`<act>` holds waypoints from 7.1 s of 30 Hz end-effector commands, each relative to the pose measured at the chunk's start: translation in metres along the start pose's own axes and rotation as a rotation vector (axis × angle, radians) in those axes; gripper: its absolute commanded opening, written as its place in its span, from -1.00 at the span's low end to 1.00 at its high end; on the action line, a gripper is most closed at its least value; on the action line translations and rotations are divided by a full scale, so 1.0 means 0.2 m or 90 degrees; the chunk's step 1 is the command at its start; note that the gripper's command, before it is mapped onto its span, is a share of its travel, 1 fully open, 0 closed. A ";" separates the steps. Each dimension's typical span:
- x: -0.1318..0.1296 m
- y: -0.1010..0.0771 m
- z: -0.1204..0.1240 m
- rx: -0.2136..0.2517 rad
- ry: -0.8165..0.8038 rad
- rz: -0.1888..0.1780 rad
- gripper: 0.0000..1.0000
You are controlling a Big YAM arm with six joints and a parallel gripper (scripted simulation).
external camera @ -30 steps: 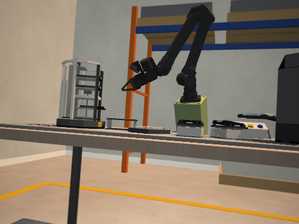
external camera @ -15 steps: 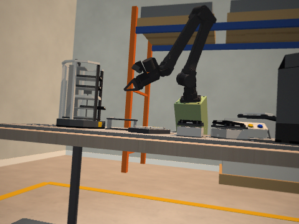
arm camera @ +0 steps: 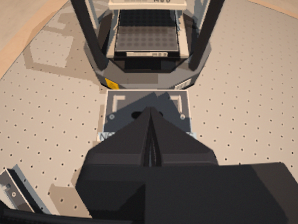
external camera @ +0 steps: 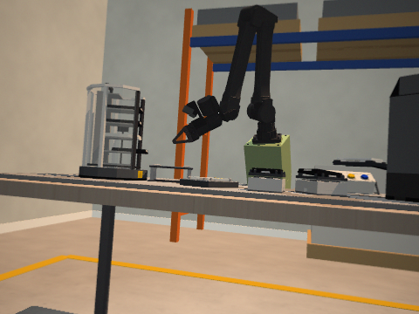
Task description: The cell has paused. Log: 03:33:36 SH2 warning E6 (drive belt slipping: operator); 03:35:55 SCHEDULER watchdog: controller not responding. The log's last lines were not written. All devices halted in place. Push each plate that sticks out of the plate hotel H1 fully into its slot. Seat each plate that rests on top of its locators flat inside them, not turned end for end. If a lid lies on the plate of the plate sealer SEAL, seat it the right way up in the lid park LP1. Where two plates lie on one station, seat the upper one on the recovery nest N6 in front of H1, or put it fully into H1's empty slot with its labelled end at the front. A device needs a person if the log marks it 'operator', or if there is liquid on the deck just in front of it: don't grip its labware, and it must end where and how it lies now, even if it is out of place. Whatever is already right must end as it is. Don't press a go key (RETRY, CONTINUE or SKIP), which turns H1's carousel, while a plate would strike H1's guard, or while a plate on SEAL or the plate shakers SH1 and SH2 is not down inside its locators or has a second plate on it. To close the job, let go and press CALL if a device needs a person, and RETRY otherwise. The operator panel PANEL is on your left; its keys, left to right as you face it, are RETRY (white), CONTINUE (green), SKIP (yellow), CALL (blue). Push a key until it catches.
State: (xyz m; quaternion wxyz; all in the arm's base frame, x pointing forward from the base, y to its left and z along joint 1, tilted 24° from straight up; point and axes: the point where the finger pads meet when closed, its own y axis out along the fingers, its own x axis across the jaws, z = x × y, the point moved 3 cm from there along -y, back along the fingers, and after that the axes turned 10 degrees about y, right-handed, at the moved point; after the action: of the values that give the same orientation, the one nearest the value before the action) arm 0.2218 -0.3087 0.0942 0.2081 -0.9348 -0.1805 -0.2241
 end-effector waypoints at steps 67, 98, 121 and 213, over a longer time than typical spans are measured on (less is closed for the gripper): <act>0.02 0.51 0.01 0.003 -0.004 -0.005 -1.00; 0.03 0.52 0.00 0.000 -0.003 -0.007 -1.00; 0.01 0.57 -0.06 -0.013 0.001 -0.002 -1.00; 0.02 0.73 -0.17 -0.017 0.003 -0.001 -1.00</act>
State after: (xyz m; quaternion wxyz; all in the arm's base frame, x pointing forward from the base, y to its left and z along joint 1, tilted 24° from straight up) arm 0.2754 -0.4305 0.0815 0.1948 -0.9348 -0.1853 -0.2320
